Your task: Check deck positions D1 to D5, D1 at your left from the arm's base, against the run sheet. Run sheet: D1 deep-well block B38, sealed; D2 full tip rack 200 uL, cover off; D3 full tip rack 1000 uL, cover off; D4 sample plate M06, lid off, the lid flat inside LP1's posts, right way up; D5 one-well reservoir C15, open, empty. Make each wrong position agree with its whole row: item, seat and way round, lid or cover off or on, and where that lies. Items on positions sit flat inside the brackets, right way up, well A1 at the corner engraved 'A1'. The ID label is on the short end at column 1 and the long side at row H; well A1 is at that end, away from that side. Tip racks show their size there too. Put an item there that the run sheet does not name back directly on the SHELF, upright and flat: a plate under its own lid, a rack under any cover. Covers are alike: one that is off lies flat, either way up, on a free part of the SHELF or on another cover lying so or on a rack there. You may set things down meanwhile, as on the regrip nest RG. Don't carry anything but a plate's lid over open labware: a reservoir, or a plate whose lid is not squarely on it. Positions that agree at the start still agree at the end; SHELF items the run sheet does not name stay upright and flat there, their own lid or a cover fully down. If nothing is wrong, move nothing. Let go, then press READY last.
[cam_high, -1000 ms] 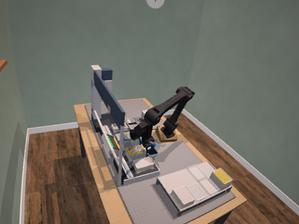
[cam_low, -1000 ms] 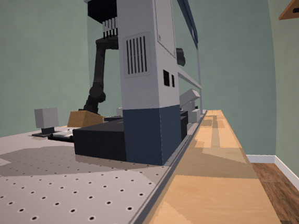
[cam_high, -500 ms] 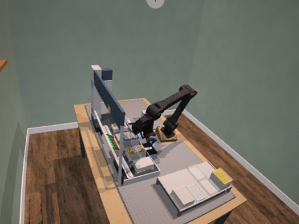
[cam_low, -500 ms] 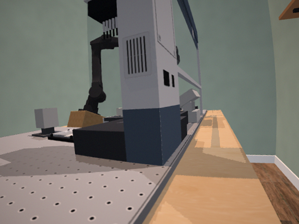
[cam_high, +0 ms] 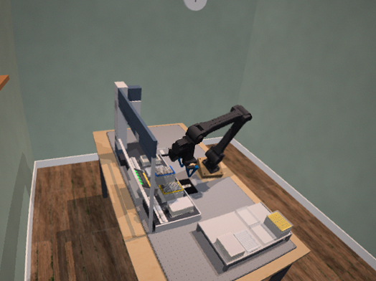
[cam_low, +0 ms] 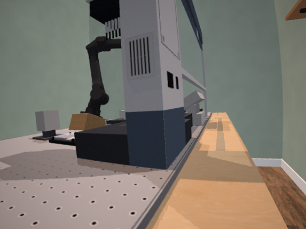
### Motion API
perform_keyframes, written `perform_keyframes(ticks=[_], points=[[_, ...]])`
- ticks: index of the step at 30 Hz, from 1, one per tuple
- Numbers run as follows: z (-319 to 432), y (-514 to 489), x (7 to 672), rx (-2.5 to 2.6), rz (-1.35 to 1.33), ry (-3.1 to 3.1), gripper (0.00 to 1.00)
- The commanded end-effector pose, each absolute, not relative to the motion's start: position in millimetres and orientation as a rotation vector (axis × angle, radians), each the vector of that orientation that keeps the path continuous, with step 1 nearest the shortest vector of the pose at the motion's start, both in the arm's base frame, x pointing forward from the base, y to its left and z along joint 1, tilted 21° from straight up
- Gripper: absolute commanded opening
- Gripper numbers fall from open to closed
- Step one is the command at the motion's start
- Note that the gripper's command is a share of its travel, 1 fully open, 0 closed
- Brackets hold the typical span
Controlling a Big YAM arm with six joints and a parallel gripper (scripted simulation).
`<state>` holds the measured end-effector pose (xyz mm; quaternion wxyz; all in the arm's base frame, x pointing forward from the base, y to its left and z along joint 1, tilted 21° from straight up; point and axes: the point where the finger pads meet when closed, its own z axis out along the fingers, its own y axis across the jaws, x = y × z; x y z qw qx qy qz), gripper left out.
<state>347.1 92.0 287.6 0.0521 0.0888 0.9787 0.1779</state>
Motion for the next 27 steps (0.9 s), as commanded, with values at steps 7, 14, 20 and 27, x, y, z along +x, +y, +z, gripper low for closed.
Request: perform_keyframes(ticks=[7, 14, 20, 27], points=[[281, 60, 317, 0.25, 0.539, 2.959, 1.0], [272, 43, 300, 0.251, 0.538, 2.96, 1.0], [261, 24, 281, 0.251, 0.536, 2.962, 1.0], [248, 1, 258, 0.251, 0.534, 2.964, 1.0]])
